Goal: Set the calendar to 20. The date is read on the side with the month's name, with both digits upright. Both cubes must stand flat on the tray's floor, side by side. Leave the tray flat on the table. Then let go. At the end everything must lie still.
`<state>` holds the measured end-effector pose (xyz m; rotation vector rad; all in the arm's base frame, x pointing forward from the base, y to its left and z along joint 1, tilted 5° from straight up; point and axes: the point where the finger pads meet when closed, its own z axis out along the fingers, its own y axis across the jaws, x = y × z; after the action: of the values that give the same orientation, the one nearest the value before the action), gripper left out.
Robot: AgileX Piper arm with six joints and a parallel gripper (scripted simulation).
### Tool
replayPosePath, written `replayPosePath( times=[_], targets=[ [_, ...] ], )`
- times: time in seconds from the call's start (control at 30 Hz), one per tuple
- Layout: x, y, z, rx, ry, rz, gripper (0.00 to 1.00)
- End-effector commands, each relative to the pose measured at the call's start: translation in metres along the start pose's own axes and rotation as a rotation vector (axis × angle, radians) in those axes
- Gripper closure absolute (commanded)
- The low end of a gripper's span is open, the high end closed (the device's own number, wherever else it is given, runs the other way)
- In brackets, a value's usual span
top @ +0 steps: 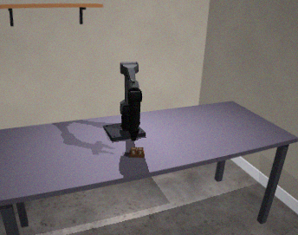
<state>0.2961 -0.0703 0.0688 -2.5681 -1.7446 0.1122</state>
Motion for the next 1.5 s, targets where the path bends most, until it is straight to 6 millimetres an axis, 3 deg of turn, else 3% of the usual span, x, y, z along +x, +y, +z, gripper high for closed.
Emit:
replayPosePath(
  times=[0.0,0.8,1.47],
  targets=[
    [0.000,0.000,0.001,0.003,-0.002,-0.003,0.39],
    [0.000,0.000,0.010,0.003,-0.002,-0.002,0.39],
    [0.001,-0.001,0.037,0.005,-0.002,-0.002,0.39]
  ],
)
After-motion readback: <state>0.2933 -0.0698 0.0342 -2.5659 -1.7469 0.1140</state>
